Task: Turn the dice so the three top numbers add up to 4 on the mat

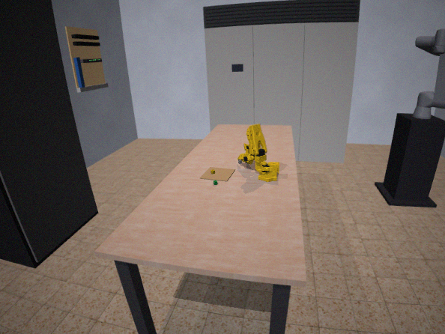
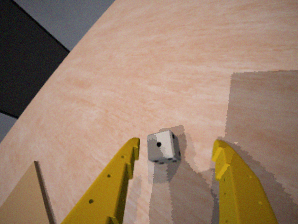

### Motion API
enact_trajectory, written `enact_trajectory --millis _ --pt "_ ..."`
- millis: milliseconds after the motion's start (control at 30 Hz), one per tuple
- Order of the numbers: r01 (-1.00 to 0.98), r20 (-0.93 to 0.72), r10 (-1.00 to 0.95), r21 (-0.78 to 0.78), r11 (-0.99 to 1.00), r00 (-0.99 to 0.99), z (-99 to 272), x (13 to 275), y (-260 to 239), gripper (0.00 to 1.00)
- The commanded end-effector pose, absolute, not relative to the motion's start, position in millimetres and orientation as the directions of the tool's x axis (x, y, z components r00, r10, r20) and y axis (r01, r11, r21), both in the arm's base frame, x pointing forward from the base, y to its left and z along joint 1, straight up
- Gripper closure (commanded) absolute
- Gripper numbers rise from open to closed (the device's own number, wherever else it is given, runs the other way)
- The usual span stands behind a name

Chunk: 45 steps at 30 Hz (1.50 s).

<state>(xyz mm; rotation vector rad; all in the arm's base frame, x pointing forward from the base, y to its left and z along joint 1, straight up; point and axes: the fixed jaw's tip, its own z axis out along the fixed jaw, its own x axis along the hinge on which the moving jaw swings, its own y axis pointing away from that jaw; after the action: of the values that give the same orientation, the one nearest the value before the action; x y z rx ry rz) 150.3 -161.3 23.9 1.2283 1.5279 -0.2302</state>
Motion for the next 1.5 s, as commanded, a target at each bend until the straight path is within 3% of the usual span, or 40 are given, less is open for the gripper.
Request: enact_trajectory --millis 0,1467 --pt "0.69 -0.662 0.657 0.664 0.289 0.361 36.2 145.2 -153.6 0.73" --pt "0.698 -0.663 0.661 0.656 0.286 0.352 35.1 143.9 -152.5 0.73"
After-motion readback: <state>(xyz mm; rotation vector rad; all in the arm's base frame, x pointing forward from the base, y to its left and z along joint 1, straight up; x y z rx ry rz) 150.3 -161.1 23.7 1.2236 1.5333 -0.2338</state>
